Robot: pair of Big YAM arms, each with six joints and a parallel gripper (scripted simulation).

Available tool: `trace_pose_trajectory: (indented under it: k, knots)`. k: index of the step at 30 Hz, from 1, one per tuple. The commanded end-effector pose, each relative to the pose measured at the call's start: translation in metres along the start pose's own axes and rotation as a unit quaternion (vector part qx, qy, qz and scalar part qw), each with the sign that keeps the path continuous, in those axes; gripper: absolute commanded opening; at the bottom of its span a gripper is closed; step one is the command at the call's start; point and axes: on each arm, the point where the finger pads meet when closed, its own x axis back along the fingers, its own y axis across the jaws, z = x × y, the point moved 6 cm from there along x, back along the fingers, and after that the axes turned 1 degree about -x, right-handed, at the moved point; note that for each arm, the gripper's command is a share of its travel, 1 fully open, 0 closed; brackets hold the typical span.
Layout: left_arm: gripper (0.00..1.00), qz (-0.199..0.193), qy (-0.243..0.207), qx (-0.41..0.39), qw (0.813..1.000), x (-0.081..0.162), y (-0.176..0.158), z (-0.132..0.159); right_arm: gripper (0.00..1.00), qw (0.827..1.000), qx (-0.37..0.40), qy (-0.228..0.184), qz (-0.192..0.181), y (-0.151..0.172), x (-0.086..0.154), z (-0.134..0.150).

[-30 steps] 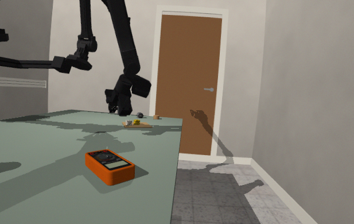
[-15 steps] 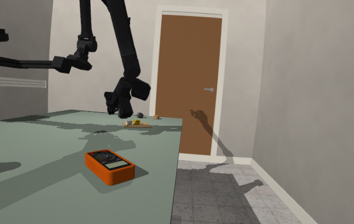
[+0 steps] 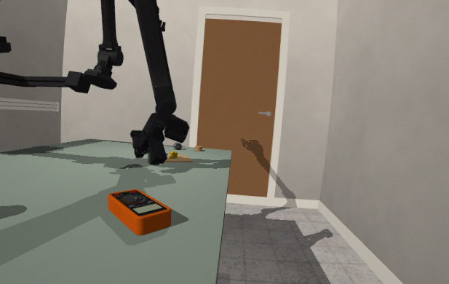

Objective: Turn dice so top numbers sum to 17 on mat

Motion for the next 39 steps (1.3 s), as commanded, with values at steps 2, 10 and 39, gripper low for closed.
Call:
trace_pose_trajectory:
  k: [2,10,39]
  knots:
    - [1.0,-0.006,-0.029,0.003,1.0,0.011,0.004,-0.021,0.2,1.0,0.008,-0.002,-0.011,0.006,-0.004,-0.016]
    - [1.0,-0.006,-0.029,0.003,1.0,0.011,0.004,-0.021,0.2,1.0,0.017,-0.006,-0.018,0.014,0.002,-0.013]
    - [1.0,-0.006,-0.029,0.003,1.0,0.011,0.004,-0.021,0.2,1.0,0.008,-0.002,-0.012,0.006,-0.009,-0.021]
